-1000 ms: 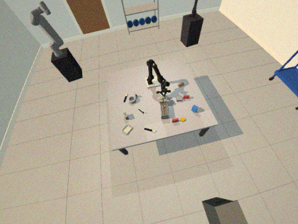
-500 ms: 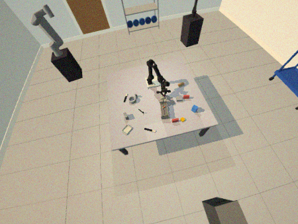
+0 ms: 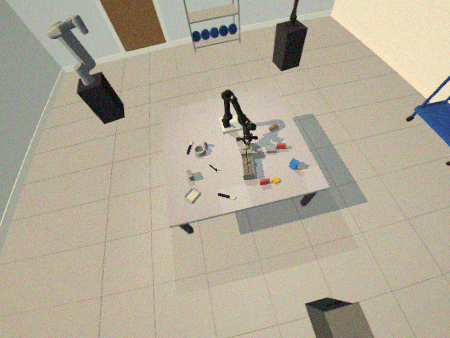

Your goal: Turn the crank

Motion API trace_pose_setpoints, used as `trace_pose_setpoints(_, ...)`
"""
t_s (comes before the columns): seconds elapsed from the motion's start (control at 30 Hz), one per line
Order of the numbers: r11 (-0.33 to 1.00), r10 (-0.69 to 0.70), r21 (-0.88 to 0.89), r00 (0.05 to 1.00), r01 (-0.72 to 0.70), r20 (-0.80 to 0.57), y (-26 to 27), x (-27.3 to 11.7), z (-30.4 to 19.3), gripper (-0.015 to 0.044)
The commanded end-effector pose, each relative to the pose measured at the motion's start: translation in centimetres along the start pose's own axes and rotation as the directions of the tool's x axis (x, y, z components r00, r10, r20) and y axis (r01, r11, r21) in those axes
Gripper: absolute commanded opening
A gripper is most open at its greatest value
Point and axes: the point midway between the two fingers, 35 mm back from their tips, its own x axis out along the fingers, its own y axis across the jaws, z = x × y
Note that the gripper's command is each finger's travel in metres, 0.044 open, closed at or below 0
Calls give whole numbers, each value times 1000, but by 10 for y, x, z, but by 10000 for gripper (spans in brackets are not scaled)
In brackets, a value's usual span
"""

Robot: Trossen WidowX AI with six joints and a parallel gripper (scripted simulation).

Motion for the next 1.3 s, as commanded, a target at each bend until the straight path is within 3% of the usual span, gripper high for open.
trace_pose_setpoints(0.0,1000,0,0,1000,0,0,0,0,0,105)
trace_pose_setpoints(0.43,1000,0,0,1000,0,0,0,0,0,440)
trace_pose_setpoints(1.27,1000,-1,3,1000,1,4,3,-80,88,440)
